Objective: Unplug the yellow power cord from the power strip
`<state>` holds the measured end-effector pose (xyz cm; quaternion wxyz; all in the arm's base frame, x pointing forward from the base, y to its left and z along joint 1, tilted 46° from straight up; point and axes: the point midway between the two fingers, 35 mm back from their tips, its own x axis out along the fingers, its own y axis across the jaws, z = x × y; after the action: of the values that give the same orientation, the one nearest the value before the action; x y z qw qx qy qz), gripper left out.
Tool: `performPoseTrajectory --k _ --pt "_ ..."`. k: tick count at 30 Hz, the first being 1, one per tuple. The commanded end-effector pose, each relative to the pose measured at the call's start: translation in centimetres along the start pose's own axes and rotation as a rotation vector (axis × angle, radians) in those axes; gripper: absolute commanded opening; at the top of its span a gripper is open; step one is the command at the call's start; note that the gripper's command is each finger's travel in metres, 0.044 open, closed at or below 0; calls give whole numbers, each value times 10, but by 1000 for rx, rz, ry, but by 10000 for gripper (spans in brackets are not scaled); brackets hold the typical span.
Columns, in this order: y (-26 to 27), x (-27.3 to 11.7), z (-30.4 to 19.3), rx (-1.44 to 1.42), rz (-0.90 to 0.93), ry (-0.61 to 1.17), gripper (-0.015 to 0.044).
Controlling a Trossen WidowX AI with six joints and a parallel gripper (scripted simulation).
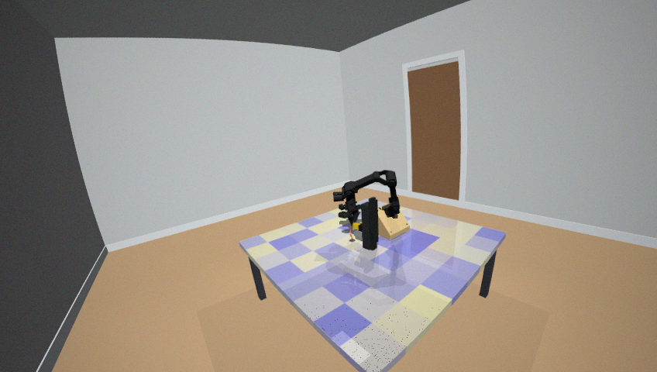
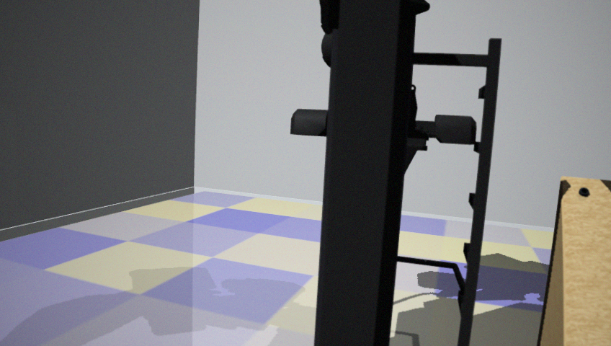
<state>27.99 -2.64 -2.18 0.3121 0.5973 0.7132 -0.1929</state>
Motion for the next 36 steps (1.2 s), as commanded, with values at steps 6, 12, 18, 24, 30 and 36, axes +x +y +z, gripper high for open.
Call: performPoseTrajectory --k 6,12,18,24,30,36 --pt "-2 -8 25 3 9 -47 53" --pt "-1 -7 22 3 10 -46 210" --pt "-1 -8 24 3 10 -47 368" --pt "0 -20 66 3 10 -50 440" --pt "-2 -23 81 2 10 -50 440" --pt "-2 -23 81 2 10 -50 440"
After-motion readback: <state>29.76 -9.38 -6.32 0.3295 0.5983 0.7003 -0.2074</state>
